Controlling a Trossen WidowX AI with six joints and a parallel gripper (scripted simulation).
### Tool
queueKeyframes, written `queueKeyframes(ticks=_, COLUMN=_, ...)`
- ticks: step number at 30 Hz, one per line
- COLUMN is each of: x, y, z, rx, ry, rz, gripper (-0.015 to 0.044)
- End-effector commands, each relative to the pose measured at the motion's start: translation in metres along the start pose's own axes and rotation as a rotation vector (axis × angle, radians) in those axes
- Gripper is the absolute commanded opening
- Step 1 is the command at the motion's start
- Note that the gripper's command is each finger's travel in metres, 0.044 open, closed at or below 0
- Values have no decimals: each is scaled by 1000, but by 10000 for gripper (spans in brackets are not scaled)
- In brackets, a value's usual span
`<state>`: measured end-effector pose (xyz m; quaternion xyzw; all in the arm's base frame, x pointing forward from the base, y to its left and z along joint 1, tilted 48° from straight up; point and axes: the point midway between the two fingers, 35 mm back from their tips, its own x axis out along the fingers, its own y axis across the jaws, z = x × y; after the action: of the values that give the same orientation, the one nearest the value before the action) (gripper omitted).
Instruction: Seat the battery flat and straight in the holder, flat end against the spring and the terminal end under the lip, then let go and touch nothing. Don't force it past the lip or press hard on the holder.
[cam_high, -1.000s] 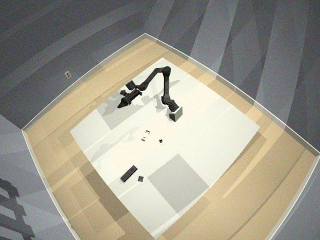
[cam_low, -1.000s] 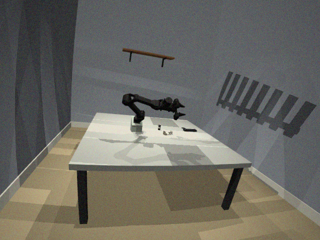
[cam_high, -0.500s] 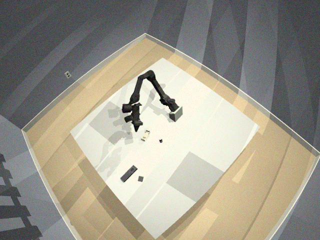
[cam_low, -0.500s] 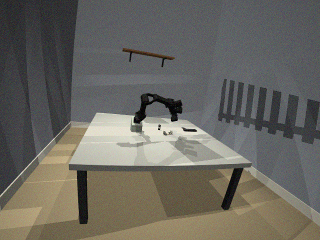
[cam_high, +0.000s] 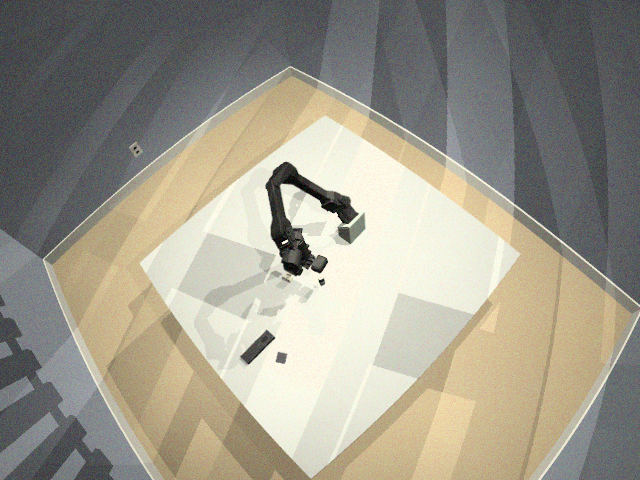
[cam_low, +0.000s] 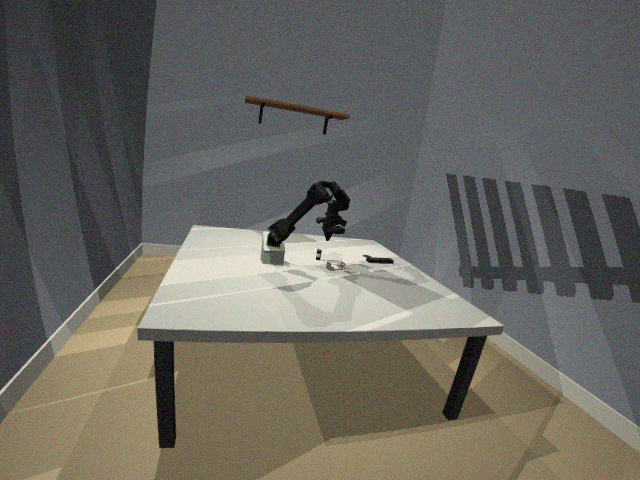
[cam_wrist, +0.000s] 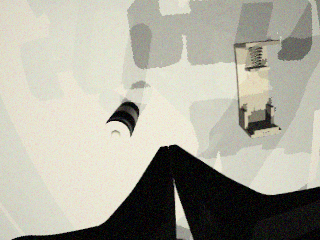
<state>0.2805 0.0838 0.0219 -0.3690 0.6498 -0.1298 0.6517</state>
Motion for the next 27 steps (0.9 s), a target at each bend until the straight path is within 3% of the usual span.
queueKeyframes(ticks=1, x=0, y=6, z=-5, rx=-87, ry=47, rz=-96, gripper=0)
queueKeyframes(ticks=9, x=6, y=6, z=-5, rx=-87, ry=47, rz=-95, gripper=0)
queueKeyframes(ticks=18, x=78, y=-2, z=-9, rx=-86, ry=48, rz=-99, gripper=0)
queueKeyframes(ticks=27, x=80, y=3, z=-9, rx=-86, ry=47, rz=-99, gripper=0)
